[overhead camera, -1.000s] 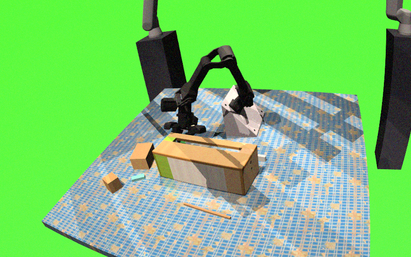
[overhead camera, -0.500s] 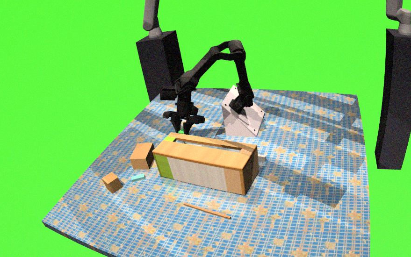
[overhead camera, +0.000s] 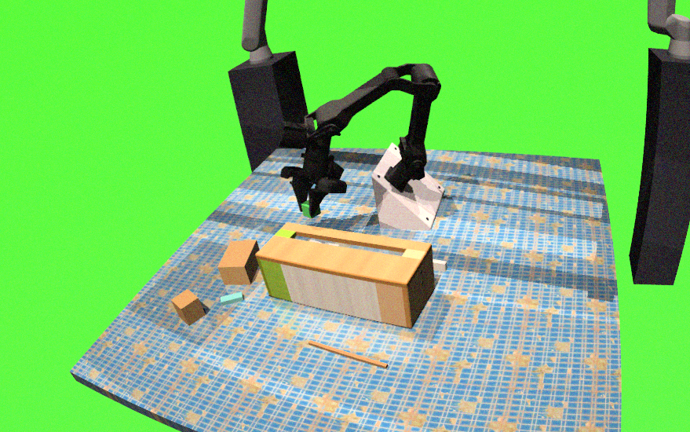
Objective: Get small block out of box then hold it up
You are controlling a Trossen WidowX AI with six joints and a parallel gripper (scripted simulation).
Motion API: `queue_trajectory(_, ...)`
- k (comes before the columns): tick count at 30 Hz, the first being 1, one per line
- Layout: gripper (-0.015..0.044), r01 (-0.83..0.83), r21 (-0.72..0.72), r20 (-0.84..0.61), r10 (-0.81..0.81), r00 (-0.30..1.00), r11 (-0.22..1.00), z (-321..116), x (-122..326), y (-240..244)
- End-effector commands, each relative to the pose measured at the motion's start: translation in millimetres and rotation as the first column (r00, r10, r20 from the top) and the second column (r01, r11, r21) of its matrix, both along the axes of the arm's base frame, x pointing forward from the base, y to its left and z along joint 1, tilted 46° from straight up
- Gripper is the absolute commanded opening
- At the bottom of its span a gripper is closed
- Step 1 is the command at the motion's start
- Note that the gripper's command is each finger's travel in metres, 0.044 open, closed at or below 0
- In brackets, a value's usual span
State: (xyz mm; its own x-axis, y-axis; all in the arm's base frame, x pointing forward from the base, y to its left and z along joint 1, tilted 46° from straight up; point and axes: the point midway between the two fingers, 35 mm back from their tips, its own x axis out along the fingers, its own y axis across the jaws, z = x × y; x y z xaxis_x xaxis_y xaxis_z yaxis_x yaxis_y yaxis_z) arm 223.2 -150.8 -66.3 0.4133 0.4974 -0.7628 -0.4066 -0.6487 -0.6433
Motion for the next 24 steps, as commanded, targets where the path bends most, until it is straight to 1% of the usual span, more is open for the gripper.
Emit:
queue_trajectory(1,0.0000,0.046,-0.004,-0.031,-0.046,0.998,0.999,13,0,-2)
queue_trajectory(6,0.0000,0.105,-0.010,-0.062,-0.106,0.992,0.994,30,-1,-5)
queue_trajectory(24,0.0000,0.108,-0.010,-0.063,-0.108,0.992,0.994,30,-1,-6)
